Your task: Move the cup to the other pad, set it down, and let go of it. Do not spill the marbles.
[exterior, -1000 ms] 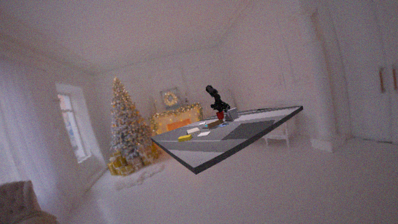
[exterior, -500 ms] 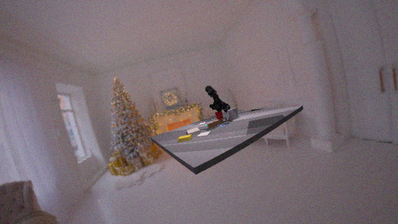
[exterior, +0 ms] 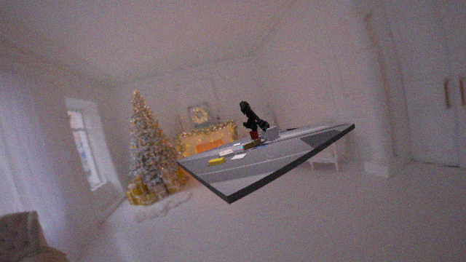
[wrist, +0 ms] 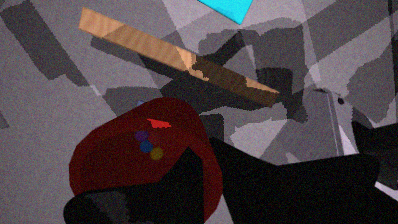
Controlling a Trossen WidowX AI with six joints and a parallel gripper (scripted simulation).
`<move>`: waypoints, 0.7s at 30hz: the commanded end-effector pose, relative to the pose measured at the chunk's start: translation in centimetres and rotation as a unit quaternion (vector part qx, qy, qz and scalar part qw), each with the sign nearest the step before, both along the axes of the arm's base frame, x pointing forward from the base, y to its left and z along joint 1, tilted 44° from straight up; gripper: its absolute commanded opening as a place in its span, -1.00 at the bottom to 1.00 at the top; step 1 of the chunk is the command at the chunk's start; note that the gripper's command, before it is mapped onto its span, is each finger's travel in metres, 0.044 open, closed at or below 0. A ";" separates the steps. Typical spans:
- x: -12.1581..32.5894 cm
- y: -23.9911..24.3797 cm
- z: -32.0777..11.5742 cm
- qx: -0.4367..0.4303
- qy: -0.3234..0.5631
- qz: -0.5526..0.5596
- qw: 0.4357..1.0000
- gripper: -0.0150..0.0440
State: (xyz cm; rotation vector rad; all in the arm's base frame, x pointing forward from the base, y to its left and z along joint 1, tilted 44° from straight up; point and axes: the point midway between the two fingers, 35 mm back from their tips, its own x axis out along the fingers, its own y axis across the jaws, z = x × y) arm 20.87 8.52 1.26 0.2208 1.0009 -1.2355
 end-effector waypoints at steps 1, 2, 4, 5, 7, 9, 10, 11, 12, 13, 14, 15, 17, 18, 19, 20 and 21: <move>0.0 -0.8 0.7 -0.004 0.002 0.003 1.000 -0.49; 0.0 -1.0 0.8 -0.004 0.002 0.003 1.000 -0.49; 0.1 -1.3 1.2 -0.004 0.002 0.003 1.000 -0.49; 0.1 -1.4 1.3 -0.004 0.002 0.003 1.000 -0.49; 0.2 -1.7 1.7 -0.004 0.002 0.003 1.000 -0.49; 0.2 -2.1 2.0 -0.004 0.002 0.003 1.000 -0.49; 0.3 -2.2 2.2 -0.004 0.002 0.003 1.000 -0.49; 0.3 -2.4 2.3 -0.004 0.002 0.003 1.000 -0.49; 0.3 -2.5 2.5 -0.004 0.002 0.003 1.000 -0.49; 0.3 -2.7 2.6 -0.004 0.002 0.003 1.000 -0.49; 0.4 -2.8 2.8 -0.004 0.002 0.003 1.000 -0.49; 0.4 -3.0 3.0 -0.004 0.002 0.003 1.000 -0.49; 0.5 -3.3 3.3 -0.004 0.002 0.003 1.000 -0.49; 0.5 -3.5 3.5 -0.004 0.002 0.003 1.000 -0.49; 0.5 -3.6 3.6 -0.004 0.002 0.003 1.000 -0.49; 0.5 -3.8 3.8 -0.005 0.002 0.003 1.000 -0.49; 0.6 -4.0 3.9 -0.005 0.002 0.003 1.000 -0.49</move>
